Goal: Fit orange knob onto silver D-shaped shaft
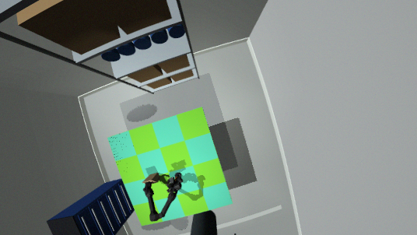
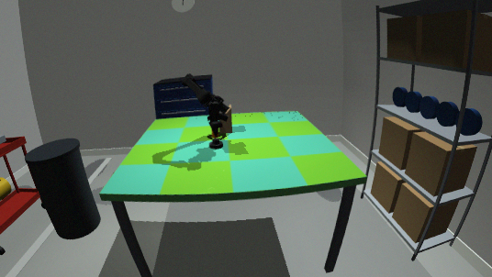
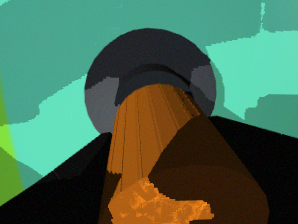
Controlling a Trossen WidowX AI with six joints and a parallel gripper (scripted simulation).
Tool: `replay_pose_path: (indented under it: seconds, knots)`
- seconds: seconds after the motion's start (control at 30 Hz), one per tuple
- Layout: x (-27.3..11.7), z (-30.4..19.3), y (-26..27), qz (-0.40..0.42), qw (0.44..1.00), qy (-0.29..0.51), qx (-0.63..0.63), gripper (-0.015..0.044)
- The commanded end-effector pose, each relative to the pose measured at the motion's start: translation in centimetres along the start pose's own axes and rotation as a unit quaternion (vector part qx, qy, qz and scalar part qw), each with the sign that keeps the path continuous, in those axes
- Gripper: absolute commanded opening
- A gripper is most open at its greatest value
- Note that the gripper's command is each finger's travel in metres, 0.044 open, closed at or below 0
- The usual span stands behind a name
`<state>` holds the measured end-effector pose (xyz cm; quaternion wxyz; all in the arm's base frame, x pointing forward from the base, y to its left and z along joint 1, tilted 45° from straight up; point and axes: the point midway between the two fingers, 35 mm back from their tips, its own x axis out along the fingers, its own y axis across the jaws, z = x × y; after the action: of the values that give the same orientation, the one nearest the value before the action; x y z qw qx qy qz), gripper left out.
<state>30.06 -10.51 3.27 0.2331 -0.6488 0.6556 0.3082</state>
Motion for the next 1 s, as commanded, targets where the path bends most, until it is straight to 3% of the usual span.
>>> replay_pose_path:
  seconds: [0.0, 0.3, 0.53, 0.97]
  knots:
    - [0.09, -0.05, 0.01, 0.000, 1.000, 0.002, -0.001, 0.0000]
    - [-0.39, 0.01, -0.08, 0.000, 1.000, 0.002, -0.006, 0.0000]
    - [-0.31, 0.05, -0.19, 0.000, 0.995, 0.002, -0.105, 0.0000]
    - [0.07, -0.04, -0.03, 0.000, 0.994, 0.002, -0.106, 0.0000]
